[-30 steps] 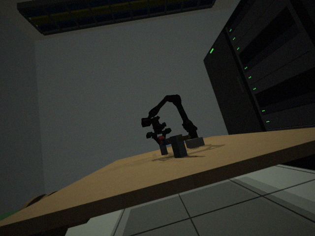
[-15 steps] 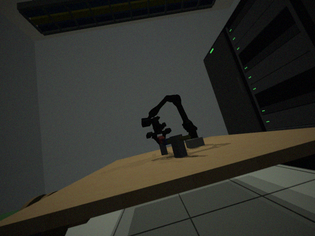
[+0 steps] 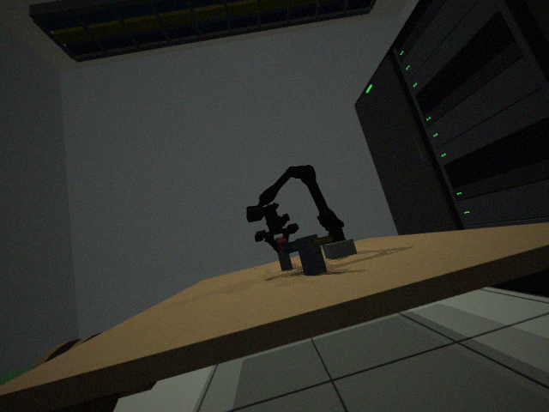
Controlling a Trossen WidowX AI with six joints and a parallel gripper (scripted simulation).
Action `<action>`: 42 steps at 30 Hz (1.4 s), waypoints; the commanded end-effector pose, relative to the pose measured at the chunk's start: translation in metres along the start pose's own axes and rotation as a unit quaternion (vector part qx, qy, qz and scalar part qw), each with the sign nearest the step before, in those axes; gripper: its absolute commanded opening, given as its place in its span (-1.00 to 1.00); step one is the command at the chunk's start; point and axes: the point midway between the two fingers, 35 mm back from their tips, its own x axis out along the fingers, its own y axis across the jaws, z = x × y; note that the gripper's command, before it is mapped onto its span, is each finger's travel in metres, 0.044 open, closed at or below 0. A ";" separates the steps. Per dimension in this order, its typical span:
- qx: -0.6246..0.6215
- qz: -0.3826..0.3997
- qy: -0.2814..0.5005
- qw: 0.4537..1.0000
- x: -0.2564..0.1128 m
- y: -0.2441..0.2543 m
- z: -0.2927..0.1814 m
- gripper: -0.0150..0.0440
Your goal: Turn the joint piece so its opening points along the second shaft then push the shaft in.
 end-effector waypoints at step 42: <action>0.000 -0.003 0.125 0.992 -0.028 0.001 0.006 1.00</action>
